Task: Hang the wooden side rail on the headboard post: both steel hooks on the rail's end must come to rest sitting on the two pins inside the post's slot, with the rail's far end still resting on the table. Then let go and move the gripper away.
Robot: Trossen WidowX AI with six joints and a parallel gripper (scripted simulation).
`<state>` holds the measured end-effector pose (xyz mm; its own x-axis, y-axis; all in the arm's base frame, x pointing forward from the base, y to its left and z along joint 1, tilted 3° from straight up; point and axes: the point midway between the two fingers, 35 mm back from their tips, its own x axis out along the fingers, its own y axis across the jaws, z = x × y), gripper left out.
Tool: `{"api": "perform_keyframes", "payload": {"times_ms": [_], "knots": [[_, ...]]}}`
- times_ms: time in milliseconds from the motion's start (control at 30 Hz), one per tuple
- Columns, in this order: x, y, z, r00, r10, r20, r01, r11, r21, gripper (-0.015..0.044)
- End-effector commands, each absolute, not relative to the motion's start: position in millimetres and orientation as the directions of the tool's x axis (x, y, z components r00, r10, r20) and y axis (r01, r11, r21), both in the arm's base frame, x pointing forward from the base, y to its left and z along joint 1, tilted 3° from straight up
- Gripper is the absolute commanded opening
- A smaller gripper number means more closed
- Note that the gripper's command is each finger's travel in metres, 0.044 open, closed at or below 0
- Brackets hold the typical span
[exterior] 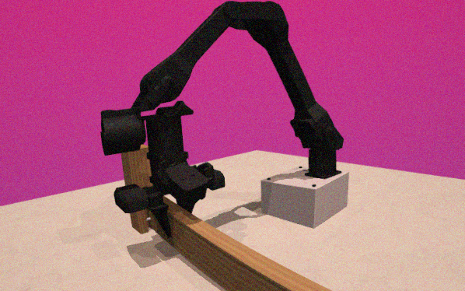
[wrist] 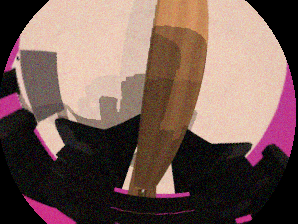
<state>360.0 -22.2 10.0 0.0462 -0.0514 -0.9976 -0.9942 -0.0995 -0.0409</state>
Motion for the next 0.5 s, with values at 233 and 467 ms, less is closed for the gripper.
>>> {"api": "perform_keyframes", "payload": {"times_ms": [233, 467], "knots": [[362.5, -23.5, 11.5, 0.054, -0.051, -0.997, -0.994, -0.101, -0.049, 0.0000], [362.7, -24.2, 11.8, 0.054, -0.051, -0.997, -0.994, -0.101, -0.049, 0.0000]]}}
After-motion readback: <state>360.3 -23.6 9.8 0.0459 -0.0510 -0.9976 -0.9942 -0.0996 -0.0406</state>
